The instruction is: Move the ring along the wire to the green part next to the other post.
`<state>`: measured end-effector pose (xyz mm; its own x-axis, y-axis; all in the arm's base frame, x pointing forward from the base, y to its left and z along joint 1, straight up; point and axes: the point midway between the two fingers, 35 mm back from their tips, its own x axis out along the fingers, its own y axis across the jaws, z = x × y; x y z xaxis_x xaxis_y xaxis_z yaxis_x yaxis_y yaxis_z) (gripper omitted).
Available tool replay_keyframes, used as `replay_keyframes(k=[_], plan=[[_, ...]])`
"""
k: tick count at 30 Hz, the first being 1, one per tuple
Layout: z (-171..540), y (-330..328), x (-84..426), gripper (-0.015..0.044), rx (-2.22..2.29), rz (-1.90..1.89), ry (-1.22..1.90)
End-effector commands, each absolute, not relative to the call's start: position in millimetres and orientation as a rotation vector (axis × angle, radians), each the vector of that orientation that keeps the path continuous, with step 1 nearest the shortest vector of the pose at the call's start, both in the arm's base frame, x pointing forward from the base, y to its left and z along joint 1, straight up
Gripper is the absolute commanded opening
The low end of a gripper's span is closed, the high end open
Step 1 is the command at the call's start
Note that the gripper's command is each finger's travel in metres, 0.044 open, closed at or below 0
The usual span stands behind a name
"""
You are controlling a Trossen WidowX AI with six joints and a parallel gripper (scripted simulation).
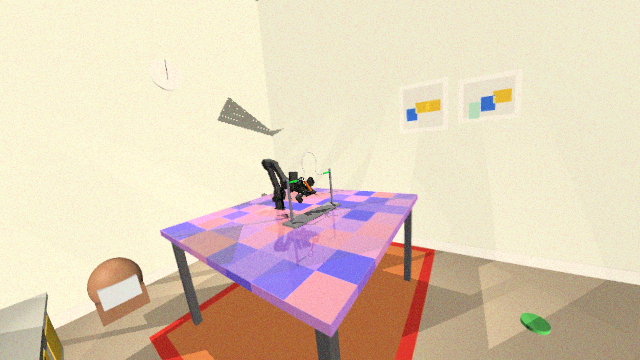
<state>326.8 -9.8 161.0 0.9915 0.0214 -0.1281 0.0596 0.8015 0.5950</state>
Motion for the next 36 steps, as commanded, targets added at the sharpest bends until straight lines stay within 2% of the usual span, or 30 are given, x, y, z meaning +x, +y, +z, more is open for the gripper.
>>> replay_keyframes(k=[1, 25, 36], plan=[[172.1, -0.8, 322.7, -0.0150, 0.700, 0.008, 0.154], [243.8, 38.9, 280.1, -0.0150, 1.190, 0.280, 0.451], [271.8, 44.7, 276.3, -0.0150, 1.368, 0.353, 0.454]])
